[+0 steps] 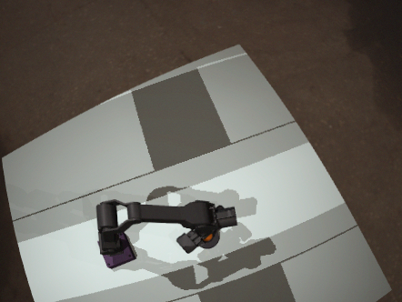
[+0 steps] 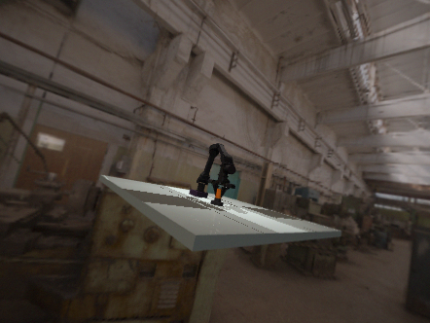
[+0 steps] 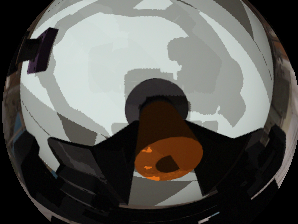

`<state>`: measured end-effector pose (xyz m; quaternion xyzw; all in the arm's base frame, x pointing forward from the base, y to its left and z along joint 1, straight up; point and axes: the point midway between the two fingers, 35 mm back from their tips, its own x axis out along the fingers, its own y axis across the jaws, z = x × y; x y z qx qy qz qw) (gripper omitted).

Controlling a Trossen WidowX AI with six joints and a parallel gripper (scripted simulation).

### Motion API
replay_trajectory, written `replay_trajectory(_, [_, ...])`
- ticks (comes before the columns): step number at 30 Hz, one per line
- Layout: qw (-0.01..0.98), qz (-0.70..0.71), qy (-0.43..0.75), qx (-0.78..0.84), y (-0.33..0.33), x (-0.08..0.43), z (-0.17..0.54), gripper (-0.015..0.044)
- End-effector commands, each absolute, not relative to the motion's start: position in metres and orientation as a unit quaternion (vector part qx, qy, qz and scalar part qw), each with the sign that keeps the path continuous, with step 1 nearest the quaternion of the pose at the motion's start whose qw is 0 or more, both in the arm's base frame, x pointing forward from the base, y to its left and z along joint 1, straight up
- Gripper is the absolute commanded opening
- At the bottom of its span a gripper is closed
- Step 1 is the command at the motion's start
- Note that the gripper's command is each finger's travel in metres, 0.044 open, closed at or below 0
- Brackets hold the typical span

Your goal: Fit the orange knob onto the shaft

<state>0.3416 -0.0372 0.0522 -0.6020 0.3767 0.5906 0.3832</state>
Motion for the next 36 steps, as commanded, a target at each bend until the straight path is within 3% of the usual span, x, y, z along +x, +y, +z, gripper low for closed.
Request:
replay_trajectory(1, [0.383, 0.590, 0.377, -0.602, -0.037, 0.342, 0.053, 0.0131])
replay_trajectory(13, [0.383, 0.590, 0.377, -0.602, -0.037, 0.342, 0.053, 0.0440])
replay_trajectory(20, [0.383, 0.590, 0.377, -0.602, -0.037, 0.343, 0.061, 0.0440])
replay_trajectory(27, [0.383, 0.590, 0.377, -0.602, -0.037, 0.340, 0.146, 0.0440])
replay_trajectory(36, [0.383, 0.590, 0.377, -0.602, -0.037, 0.343, 0.148, 0.0440])
